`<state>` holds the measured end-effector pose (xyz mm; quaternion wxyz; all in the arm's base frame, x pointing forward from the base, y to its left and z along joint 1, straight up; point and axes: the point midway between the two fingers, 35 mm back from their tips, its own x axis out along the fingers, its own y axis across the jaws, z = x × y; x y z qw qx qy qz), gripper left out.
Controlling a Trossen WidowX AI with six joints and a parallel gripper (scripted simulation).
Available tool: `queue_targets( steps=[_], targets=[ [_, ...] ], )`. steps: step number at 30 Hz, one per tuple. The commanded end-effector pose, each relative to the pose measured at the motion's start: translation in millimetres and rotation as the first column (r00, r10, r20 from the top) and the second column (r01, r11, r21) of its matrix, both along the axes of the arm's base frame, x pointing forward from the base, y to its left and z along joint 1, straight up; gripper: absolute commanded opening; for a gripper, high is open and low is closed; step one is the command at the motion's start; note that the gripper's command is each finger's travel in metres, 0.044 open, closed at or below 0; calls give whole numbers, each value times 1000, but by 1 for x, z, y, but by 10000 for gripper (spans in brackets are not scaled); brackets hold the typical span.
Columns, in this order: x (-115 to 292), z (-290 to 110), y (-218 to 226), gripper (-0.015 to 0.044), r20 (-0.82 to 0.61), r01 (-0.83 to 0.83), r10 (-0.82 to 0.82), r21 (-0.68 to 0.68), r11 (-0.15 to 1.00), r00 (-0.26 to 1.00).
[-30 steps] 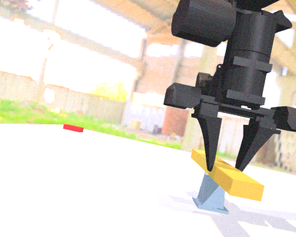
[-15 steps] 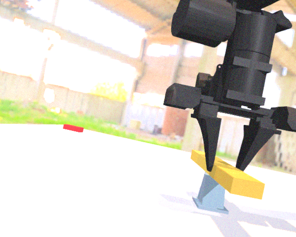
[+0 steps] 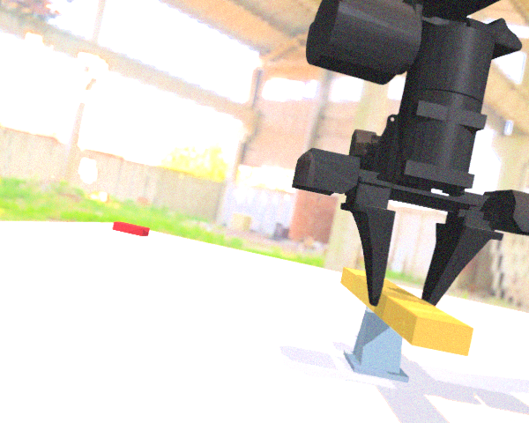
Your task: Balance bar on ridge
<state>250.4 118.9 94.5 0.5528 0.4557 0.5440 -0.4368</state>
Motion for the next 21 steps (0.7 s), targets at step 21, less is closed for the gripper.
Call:
queue_targets(
  steps=[21],
  targets=[
    [0, 0, 0, 185, 0, 0, 0, 0, 1000, 1000]
  ],
)
